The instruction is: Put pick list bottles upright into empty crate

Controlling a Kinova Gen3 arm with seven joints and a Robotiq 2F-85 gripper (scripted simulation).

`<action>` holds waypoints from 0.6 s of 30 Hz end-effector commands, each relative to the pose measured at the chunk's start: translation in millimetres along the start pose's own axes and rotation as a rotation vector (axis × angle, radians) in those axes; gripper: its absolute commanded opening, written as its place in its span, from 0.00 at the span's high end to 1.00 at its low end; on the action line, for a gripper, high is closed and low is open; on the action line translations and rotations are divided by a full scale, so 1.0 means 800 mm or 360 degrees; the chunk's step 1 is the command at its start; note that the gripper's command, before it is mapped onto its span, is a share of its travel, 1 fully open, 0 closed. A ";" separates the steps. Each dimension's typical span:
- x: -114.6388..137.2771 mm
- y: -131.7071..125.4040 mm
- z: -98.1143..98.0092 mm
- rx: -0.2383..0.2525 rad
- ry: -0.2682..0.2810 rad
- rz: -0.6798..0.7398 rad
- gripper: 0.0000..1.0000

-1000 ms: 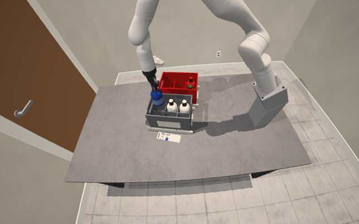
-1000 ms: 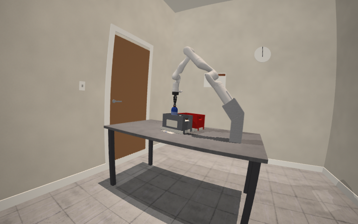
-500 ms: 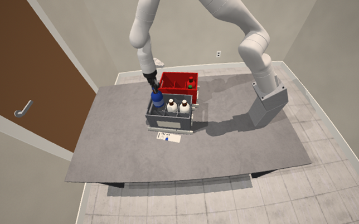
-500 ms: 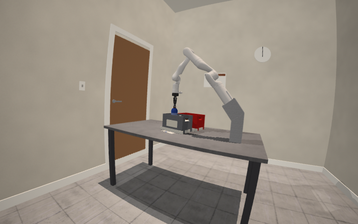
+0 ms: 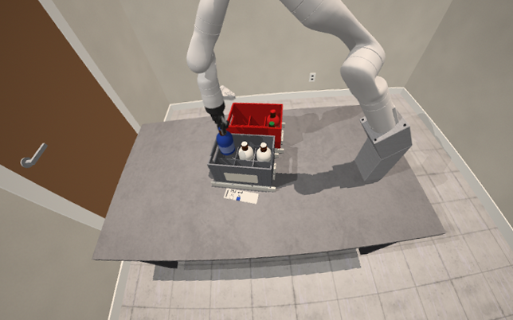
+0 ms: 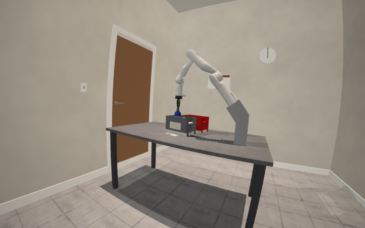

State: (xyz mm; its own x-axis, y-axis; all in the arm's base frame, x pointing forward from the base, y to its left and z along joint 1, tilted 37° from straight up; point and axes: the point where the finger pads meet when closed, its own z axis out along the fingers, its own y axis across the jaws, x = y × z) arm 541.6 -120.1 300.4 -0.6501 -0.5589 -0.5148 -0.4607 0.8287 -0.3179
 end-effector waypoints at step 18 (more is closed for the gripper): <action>-0.001 -0.001 0.022 0.0003 -0.0001 0.0000 0.90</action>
State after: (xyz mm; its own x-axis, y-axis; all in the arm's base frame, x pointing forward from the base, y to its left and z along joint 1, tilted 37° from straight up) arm 551.3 -119.6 287.6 -0.6502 -0.5589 -0.5147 -0.4607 0.8287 -0.3179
